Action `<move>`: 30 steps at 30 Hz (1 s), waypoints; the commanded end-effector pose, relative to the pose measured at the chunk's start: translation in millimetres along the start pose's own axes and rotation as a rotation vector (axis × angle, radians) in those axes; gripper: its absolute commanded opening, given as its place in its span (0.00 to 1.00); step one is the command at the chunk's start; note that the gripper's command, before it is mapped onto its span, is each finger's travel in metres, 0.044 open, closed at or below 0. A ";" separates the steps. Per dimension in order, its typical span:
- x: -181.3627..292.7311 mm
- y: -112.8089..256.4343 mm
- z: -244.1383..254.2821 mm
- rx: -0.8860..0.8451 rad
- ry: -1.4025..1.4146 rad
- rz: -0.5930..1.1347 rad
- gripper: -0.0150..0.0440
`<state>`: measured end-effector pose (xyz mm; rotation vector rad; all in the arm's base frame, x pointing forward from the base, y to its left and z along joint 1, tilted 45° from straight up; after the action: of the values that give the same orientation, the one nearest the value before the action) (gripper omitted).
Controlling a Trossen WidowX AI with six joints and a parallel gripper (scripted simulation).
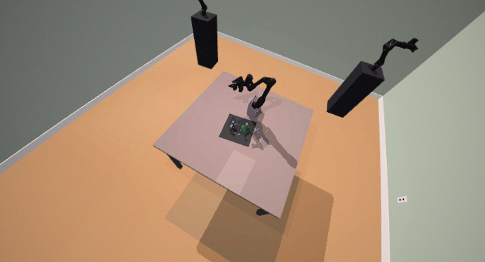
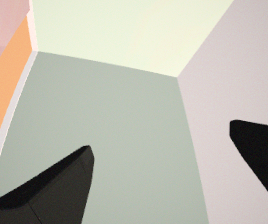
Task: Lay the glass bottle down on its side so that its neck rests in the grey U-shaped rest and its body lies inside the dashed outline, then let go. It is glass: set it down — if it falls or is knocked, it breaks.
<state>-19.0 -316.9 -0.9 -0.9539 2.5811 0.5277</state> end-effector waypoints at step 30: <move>-271.7 -59.4 22.8 -0.825 -0.084 -0.561 1.00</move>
<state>188.3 -247.1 61.7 -1.6155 1.9881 1.2643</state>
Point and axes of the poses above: the point midway between the two fingers, 35 mm back from their tips, its own y axis back along the fingers, its own z axis across the jaws, x = y × z, the point moved 3 cm from there along y, back along the fingers, and after that the axes turned 14 degrees about -y, right-handed, at the moved point
